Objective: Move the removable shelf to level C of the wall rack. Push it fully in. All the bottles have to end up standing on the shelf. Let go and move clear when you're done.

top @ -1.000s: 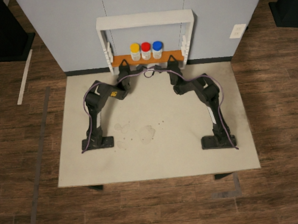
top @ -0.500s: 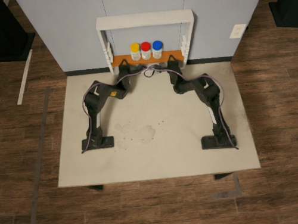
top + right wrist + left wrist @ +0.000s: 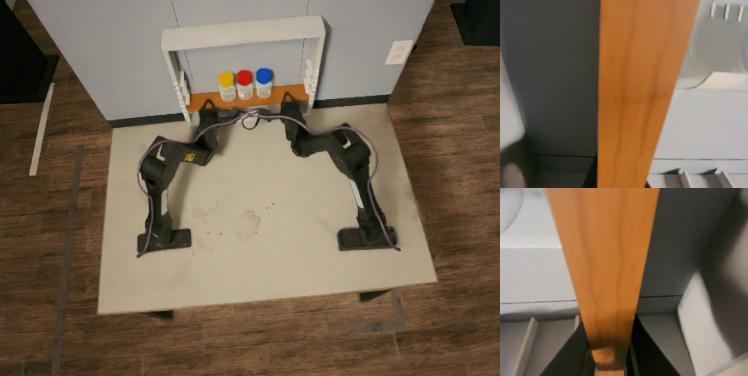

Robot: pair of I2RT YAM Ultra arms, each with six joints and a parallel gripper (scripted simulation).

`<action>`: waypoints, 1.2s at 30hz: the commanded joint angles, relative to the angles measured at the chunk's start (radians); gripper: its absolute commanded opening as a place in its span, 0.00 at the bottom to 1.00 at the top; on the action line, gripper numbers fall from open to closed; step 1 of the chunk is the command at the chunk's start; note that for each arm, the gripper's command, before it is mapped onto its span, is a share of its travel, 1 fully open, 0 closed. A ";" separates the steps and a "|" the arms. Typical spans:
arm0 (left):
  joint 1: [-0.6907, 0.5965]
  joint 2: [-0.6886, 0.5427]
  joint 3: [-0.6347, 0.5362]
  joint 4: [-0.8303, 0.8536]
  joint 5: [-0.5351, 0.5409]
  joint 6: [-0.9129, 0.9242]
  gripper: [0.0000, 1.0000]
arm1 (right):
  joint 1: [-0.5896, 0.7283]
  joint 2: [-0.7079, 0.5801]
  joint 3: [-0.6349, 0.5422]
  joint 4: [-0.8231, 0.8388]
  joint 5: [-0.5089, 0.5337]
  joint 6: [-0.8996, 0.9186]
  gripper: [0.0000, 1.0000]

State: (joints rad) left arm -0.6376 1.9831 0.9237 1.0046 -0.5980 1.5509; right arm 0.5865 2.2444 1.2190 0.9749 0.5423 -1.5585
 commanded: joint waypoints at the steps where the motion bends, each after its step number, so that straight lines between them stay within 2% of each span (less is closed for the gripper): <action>1: 0.006 -0.047 0.033 -0.024 0.006 0.021 0.00 | -0.005 -0.038 0.037 -0.023 -0.006 -0.013 0.00; 36: 0.005 -0.101 0.057 -0.104 0.004 0.019 0.00 | -0.005 -0.088 0.048 -0.085 -0.004 -0.012 0.00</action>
State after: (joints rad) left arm -0.6380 1.9392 0.9382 0.8883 -0.5903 1.5257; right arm 0.5869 2.2032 1.2186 0.8806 0.5404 -1.5368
